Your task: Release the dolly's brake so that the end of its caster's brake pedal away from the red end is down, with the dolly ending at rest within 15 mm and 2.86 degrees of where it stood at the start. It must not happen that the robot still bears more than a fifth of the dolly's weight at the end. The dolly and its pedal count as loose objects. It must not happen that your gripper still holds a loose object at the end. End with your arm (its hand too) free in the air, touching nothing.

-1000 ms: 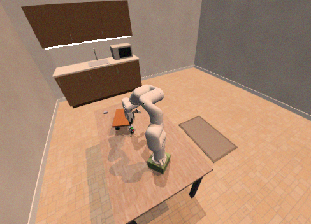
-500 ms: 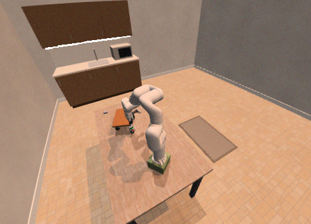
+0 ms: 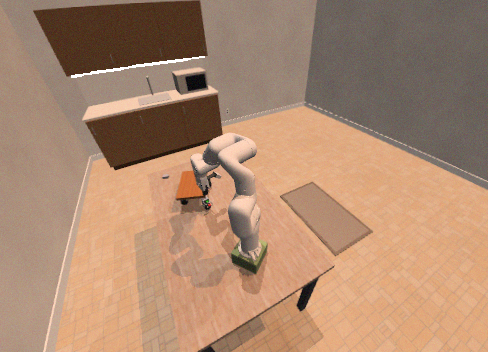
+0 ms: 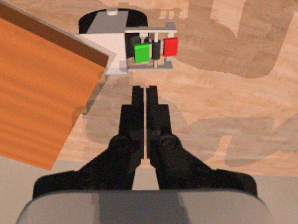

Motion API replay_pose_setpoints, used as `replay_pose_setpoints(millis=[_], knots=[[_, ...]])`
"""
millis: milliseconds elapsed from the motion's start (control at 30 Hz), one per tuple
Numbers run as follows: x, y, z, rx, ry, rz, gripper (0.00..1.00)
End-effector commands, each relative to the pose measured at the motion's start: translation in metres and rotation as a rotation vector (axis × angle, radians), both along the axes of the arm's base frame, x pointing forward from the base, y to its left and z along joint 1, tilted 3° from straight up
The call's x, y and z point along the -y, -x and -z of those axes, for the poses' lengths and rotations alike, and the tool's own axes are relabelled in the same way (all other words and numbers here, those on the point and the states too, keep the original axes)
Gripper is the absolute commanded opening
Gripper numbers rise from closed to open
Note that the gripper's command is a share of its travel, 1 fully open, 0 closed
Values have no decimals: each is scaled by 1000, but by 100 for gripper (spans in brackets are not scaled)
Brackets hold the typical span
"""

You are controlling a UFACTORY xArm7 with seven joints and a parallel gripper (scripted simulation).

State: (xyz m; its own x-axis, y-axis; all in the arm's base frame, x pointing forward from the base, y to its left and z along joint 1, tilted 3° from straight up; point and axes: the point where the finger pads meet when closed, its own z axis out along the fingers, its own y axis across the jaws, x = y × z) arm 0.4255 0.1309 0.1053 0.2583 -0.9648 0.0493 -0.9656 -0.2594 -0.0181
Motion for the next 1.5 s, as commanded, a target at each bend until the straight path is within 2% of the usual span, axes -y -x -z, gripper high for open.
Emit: replay_pose_setpoints(millis=[0,333,833,1467], knots=[[0,-1,0,3,-2,0,0],[0,-2,9,3,-2,-1,0],[1,-3,37,3,-2,-1,0],[3,-4,61,3,-2,-1,0]])
